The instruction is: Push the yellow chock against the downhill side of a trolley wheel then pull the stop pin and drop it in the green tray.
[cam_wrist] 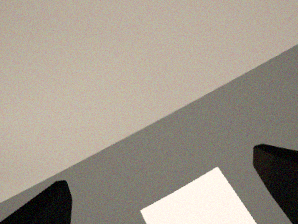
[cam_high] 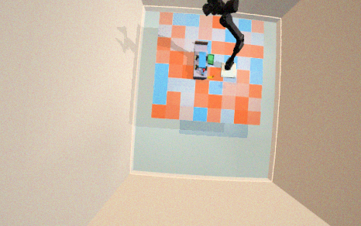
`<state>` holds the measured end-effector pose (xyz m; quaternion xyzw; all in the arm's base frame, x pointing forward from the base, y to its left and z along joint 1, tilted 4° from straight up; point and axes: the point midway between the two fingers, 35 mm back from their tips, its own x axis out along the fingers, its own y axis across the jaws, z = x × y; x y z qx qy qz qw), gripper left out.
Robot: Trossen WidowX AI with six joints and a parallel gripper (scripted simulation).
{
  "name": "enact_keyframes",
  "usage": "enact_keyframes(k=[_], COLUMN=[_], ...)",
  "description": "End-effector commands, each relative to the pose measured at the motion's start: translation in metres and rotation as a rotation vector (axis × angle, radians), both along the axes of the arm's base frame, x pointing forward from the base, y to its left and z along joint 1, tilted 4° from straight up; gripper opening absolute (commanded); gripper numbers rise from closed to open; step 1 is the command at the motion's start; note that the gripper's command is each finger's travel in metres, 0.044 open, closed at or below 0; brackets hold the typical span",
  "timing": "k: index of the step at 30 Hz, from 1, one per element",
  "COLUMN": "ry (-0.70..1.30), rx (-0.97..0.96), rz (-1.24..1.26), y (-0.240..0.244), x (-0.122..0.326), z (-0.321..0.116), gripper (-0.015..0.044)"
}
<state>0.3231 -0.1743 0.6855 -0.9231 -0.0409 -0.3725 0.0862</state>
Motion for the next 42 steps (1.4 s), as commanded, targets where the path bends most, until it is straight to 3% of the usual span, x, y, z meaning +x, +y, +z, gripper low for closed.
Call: enact_keyframes(k=[1, 8, 26, 42], ry=[0.003, 0.117, 0.406, 0.492], rx=[0.009, 0.367, 1.457, 2.489], rz=[0.007, 0.271, 0.795, 0.833], y=[0.0, 0.01, 0.07, 0.148], x=[0.001, 0.031, 0.095, 0.106], z=[-0.001, -0.029, -0.136, -0.247], gripper=[0.0374, 0.019, 0.019, 0.019])
